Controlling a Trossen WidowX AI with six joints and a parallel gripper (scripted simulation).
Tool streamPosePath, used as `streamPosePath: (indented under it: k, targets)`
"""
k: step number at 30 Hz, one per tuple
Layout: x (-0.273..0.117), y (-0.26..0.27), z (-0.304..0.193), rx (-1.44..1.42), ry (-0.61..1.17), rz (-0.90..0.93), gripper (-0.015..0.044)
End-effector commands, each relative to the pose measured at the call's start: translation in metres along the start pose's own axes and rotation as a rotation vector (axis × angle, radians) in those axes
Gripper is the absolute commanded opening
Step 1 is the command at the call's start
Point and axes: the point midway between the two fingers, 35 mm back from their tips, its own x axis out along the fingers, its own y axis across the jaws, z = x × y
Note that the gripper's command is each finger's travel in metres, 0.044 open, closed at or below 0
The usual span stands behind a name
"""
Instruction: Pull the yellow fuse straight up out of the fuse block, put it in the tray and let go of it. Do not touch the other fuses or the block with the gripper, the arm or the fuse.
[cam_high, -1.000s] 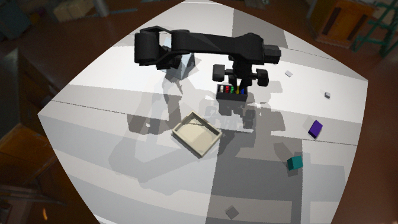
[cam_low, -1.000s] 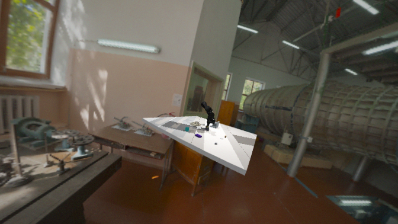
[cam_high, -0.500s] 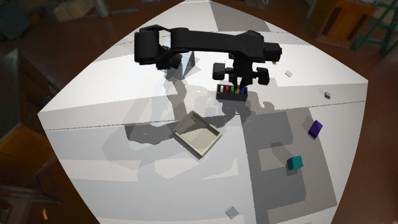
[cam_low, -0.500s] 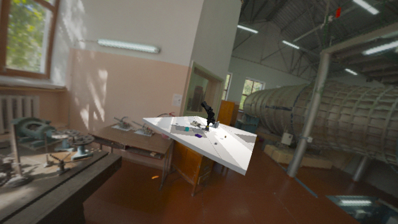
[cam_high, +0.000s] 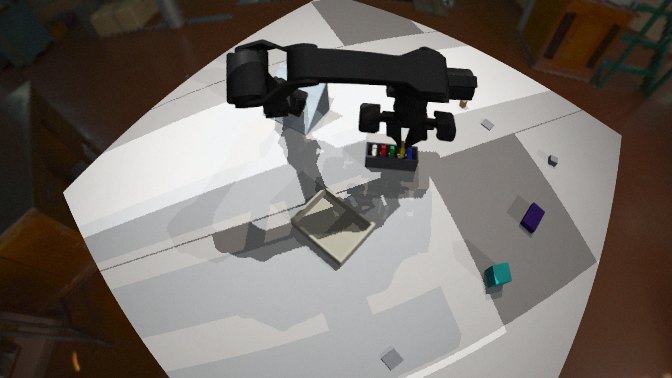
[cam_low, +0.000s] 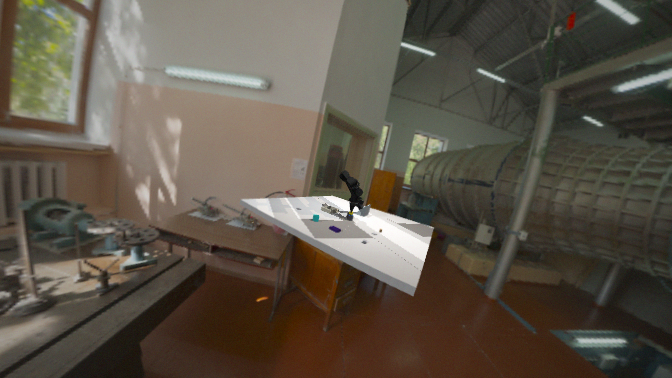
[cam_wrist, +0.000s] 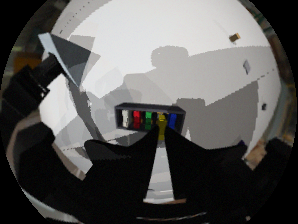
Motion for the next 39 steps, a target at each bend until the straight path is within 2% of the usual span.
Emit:
streamPosePath:
  k: [1, 24, 39]
  targets:
    - [-0.003, 0.0, 0.0, 0.002, -0.003, -0.002, 0.0]
    - [-0.014, 0.0, 0.0, 0.001, -0.002, -0.002, 0.0]
    - [-0.036, 0.0, 0.001, 0.001, -0.003, -0.002, 0.0]
